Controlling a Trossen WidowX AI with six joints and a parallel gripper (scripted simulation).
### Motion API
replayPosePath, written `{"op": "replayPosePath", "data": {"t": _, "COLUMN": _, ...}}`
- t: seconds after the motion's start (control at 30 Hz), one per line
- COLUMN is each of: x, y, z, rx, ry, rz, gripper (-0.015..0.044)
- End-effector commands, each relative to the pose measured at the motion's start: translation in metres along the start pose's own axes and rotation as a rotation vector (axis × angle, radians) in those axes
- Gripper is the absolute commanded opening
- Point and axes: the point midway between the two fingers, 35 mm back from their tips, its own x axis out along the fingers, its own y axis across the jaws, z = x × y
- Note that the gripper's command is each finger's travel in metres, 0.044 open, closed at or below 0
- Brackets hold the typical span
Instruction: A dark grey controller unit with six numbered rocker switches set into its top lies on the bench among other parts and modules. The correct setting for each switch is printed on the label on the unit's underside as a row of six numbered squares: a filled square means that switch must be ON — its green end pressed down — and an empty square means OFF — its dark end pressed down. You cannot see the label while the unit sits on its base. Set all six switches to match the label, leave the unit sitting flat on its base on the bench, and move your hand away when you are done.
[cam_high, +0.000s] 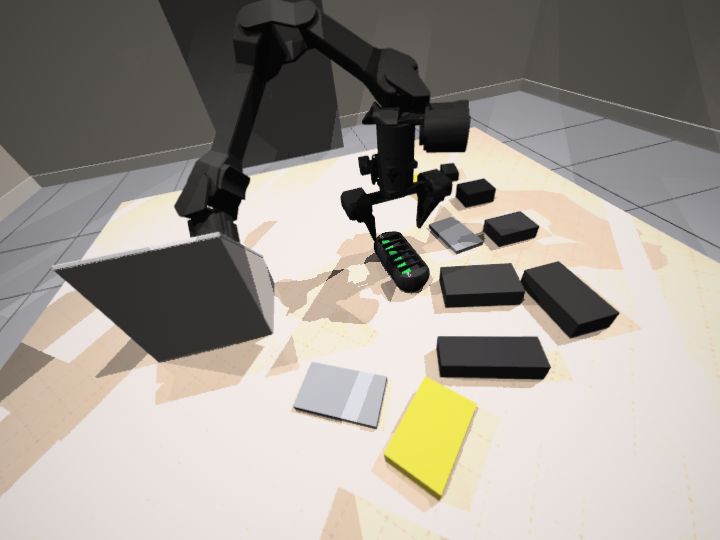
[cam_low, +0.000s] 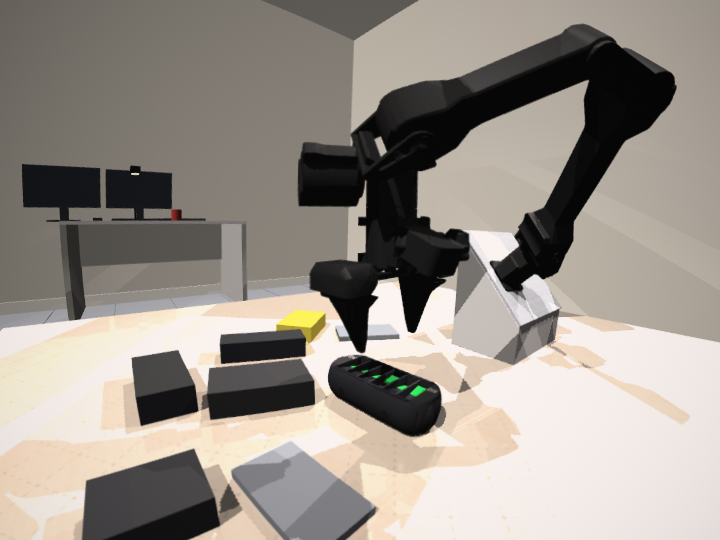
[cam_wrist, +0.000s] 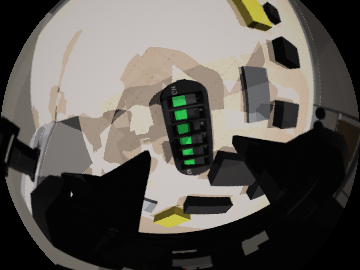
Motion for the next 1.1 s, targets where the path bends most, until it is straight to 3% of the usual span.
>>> {"op": "replayPosePath", "data": {"t": 0.0, "x": -0.0243, "y": -0.0026, "z": -0.0002, "rx": -0.013, "ry": 0.011, "rz": -0.019, "gripper": 0.044}}
{"op": "replayPosePath", "data": {"t": 0.13, "x": -0.0242, "y": -0.0028, "z": -0.0003, "rx": -0.013, "ry": 0.011, "rz": -0.019, "gripper": 0.044}}
{"op": "replayPosePath", "data": {"t": 0.7, "x": -0.0242, "y": -0.0028, "z": -0.0003, "rx": -0.013, "ry": 0.011, "rz": -0.019, "gripper": 0.0}}
{"op": "replayPosePath", "data": {"t": 1.07, "x": -0.0242, "y": -0.0028, "z": -0.0003, "rx": -0.013, "ry": 0.011, "rz": -0.019, "gripper": 0.0}}
